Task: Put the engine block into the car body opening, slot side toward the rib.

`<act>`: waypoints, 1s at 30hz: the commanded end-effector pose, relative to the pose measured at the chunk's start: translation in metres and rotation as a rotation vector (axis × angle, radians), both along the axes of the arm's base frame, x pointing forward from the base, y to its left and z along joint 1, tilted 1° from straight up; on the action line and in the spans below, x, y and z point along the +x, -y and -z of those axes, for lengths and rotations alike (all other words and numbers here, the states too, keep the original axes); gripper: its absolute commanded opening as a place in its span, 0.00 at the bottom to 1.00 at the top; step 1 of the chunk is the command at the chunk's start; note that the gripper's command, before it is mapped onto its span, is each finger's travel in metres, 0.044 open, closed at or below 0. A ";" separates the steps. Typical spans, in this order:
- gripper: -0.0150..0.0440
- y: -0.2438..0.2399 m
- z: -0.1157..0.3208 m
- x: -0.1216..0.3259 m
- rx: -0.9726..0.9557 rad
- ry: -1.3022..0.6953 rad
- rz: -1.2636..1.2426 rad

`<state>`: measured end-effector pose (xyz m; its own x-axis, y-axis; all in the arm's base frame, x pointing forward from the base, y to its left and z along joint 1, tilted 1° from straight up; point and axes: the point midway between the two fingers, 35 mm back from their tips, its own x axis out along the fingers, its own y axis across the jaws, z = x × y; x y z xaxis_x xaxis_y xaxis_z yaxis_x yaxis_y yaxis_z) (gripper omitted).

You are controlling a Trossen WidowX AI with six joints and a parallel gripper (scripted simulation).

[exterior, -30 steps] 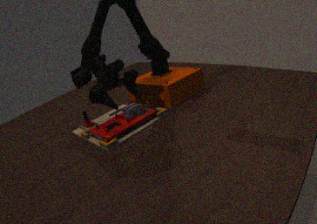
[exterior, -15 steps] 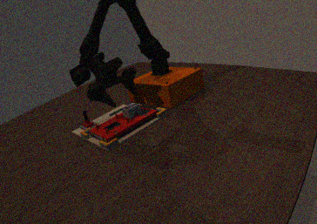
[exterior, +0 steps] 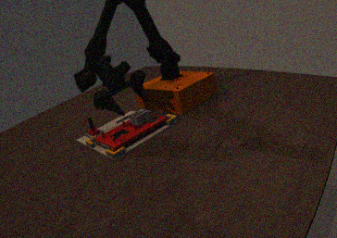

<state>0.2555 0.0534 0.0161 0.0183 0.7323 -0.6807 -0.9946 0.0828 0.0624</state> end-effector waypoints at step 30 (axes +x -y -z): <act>1.00 -0.018 -0.007 -0.004 -0.522 -0.578 0.734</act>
<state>0.2499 0.0704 0.0192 -0.1034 0.3415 -0.9342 -0.5922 0.7334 0.3337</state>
